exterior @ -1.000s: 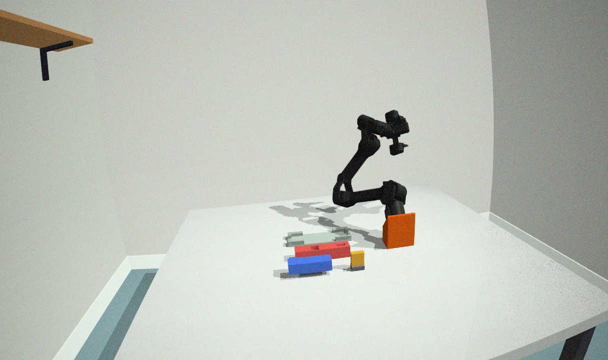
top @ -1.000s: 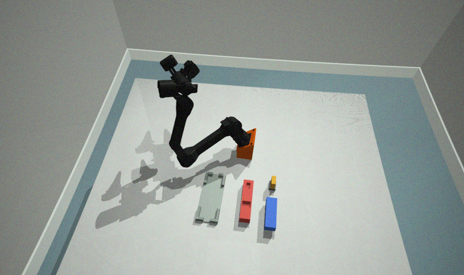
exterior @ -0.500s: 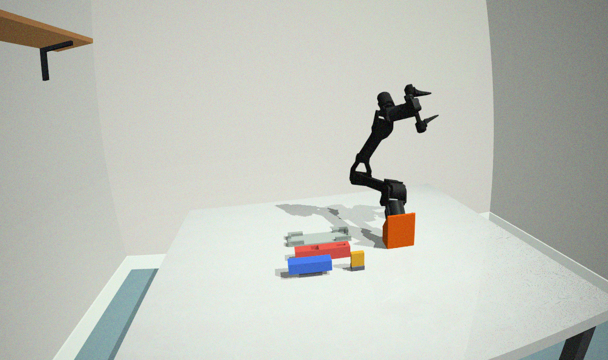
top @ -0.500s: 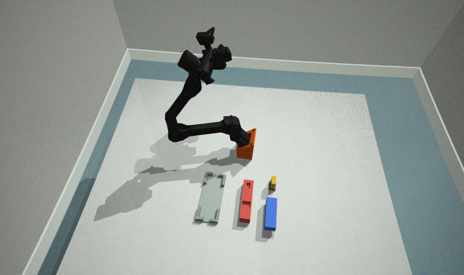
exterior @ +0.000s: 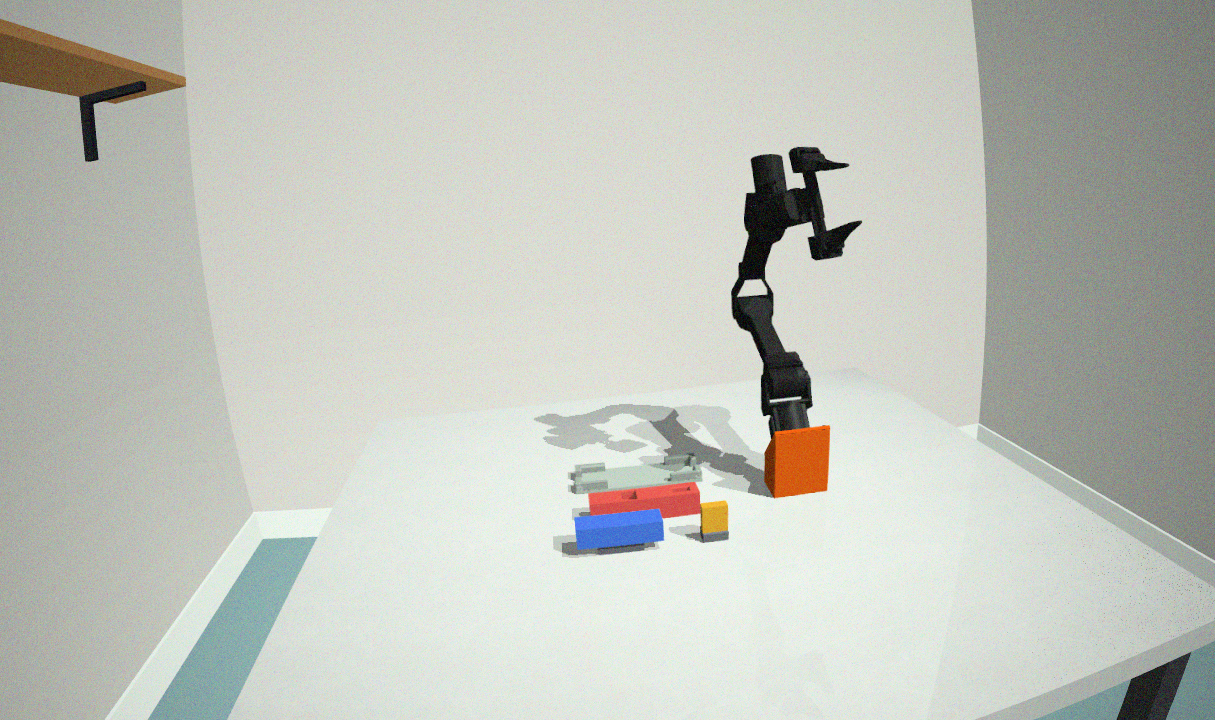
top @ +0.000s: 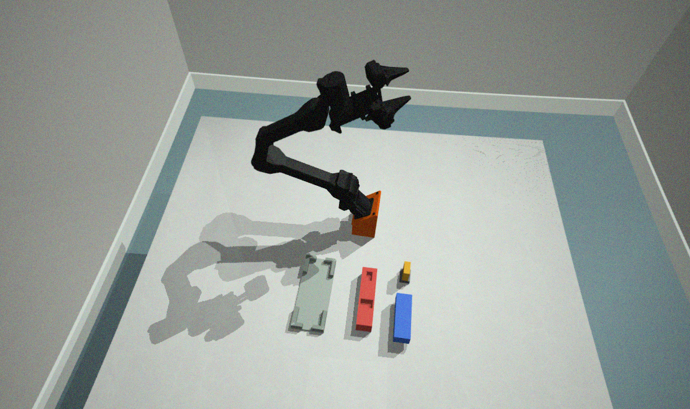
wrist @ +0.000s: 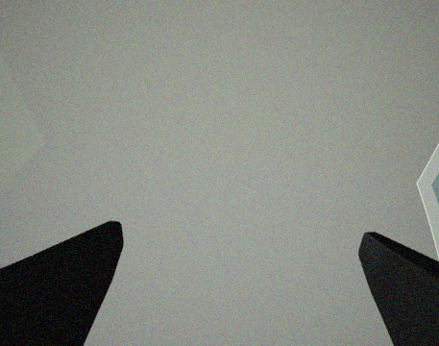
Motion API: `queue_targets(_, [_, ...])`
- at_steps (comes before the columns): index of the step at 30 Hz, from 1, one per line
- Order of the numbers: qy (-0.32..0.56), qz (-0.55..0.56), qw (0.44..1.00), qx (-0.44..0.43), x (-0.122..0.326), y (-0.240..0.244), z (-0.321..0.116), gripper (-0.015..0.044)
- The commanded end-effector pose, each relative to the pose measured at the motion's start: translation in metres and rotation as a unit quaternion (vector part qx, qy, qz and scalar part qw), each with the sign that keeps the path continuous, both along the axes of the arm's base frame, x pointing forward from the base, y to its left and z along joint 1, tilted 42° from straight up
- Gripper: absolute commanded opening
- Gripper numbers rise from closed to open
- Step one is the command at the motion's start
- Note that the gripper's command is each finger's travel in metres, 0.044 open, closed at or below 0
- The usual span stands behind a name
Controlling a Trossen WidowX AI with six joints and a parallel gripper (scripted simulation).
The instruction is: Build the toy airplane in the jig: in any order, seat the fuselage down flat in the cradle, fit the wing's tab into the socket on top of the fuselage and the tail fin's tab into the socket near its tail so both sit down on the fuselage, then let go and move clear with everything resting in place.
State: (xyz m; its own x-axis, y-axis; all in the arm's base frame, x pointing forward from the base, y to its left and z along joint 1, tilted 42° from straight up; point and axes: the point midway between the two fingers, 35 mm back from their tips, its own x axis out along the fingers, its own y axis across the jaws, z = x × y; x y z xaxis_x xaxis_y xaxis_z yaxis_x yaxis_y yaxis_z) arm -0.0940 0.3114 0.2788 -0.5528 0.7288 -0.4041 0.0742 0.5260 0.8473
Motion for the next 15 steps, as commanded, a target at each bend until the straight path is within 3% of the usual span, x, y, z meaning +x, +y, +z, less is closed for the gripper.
queue_targets(1, [-0.062, -0.055, 0.996, -0.039, 0.040, 0.020, -0.030, 0.0440])
queue_targets(8, [-0.183, -0.157, 0.956, -0.165, 0.133, 0.031, -0.099, 0.0440])
queue_targets(15, [-0.287, -0.199, 0.878, -0.326, 0.224, -0.002, -0.163, 0.0440])
